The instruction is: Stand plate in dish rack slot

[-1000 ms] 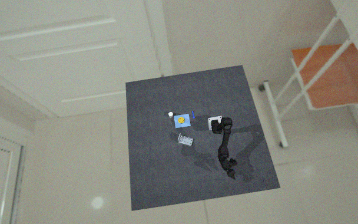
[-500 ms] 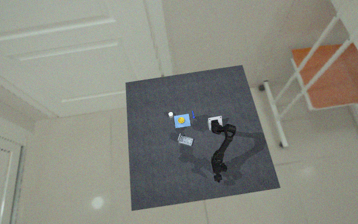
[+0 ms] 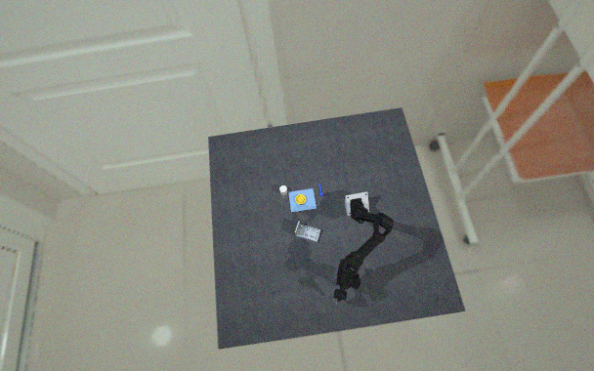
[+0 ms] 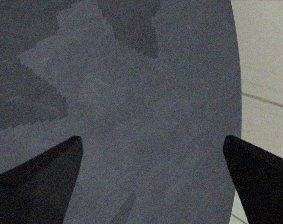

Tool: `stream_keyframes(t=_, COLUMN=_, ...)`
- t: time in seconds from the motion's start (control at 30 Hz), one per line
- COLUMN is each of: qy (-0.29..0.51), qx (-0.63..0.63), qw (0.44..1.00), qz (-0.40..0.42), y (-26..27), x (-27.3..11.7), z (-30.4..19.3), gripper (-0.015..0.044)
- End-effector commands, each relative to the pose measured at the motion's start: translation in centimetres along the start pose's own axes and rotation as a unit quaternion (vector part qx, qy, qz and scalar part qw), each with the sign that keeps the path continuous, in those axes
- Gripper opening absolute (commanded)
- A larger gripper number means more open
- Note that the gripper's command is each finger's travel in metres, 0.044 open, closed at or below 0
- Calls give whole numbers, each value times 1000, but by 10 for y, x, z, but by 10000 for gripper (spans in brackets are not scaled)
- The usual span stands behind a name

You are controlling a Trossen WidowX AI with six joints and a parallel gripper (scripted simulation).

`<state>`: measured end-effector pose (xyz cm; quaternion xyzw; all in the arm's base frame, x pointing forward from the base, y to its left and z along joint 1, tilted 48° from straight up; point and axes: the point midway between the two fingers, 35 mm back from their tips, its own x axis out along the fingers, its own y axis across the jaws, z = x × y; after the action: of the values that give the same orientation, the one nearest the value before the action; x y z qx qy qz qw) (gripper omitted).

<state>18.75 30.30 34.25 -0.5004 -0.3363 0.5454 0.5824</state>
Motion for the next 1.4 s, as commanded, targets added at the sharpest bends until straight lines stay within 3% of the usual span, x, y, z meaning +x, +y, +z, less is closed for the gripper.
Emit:
stream_keyframes(t=0.0, qy=34, qx=32, qw=999, qz=16, y=4, x=1, z=-28, gripper=400)
stream_keyframes(t=0.67, qy=205, qx=240, qw=944, qz=97, y=50, x=-40, z=-178, gripper=400)
stream_keyframes(t=1.37, qy=337, qx=521, qw=775, qz=122, y=130, x=-139, z=-292, gripper=400)
